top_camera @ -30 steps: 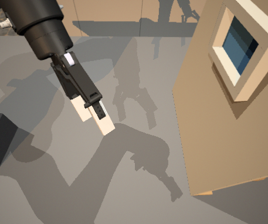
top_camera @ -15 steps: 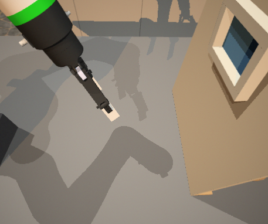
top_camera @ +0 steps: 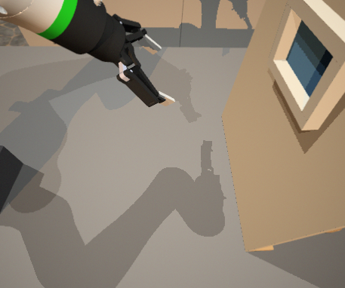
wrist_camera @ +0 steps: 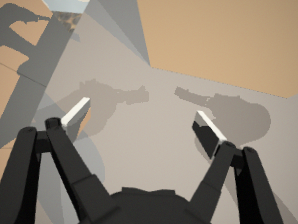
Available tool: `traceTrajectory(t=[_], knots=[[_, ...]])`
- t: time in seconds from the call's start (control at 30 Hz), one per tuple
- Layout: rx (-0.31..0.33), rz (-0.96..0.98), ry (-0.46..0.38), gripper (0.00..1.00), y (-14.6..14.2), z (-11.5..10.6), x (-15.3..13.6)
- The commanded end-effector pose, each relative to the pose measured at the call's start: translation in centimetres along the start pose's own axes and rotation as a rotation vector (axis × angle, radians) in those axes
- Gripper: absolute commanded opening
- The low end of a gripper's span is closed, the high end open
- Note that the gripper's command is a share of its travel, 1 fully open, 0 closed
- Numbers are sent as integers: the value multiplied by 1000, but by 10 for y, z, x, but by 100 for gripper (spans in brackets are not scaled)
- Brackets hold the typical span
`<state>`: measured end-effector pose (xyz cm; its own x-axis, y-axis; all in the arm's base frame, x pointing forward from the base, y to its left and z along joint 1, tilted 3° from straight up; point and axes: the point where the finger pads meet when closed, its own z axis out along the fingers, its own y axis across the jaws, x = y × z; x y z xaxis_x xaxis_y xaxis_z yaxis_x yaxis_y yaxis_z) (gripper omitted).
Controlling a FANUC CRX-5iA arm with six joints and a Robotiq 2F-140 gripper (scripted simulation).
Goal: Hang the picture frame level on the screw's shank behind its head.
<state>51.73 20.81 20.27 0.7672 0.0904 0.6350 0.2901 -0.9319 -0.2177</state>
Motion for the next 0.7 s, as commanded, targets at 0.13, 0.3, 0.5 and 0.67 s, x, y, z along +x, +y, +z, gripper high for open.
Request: traceTrajectory(t=[0.13,0.3,0.5,0.67], knots=[[212,329,277,100,-25,-26,106],[290,514,438,100,-6,-60,158],[368,715,615,100,17,-86,187],[416,882,760,100,49,-115,209]])
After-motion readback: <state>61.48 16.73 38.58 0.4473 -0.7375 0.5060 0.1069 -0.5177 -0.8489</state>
